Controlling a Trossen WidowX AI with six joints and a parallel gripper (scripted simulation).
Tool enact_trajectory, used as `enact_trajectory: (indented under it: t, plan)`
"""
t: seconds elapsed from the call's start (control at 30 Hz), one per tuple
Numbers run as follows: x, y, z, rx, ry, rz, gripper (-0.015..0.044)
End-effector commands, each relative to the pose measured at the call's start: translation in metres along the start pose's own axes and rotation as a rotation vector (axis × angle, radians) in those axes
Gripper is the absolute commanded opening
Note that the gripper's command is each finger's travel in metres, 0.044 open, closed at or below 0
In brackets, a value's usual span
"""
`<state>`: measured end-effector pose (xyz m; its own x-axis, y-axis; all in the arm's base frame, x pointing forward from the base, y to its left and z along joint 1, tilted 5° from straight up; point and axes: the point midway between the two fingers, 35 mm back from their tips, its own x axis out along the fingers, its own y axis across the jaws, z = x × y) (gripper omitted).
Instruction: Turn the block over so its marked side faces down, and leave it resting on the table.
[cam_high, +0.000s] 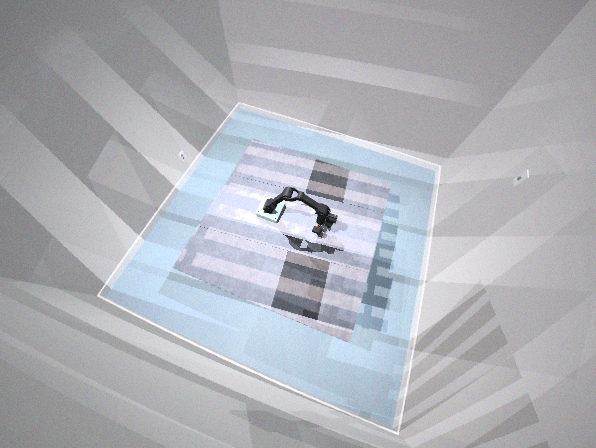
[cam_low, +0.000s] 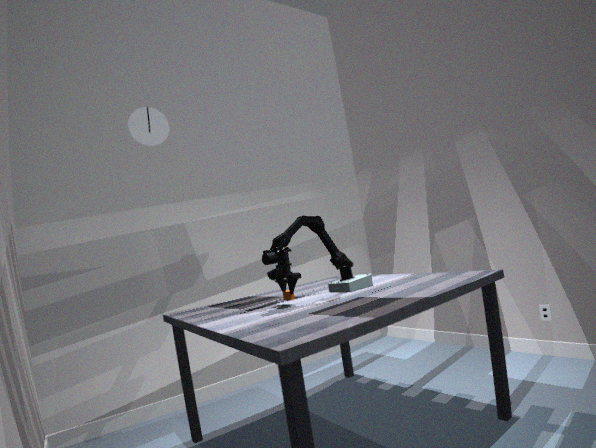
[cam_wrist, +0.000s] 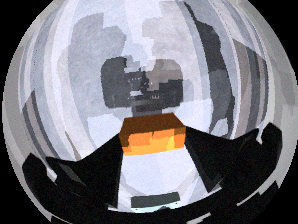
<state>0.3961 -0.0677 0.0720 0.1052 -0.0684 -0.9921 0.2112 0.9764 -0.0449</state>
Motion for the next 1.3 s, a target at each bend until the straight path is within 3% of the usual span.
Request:
enact_trajectory:
  t: [0.0, 1.27]
  plan:
    - [0.002, 0.001, 0.001, -0.002, -0.039, 0.004, 0.0000]
    - [0.013, 0.001, -0.008, -0.001, -0.573, 0.004, 0.0000]
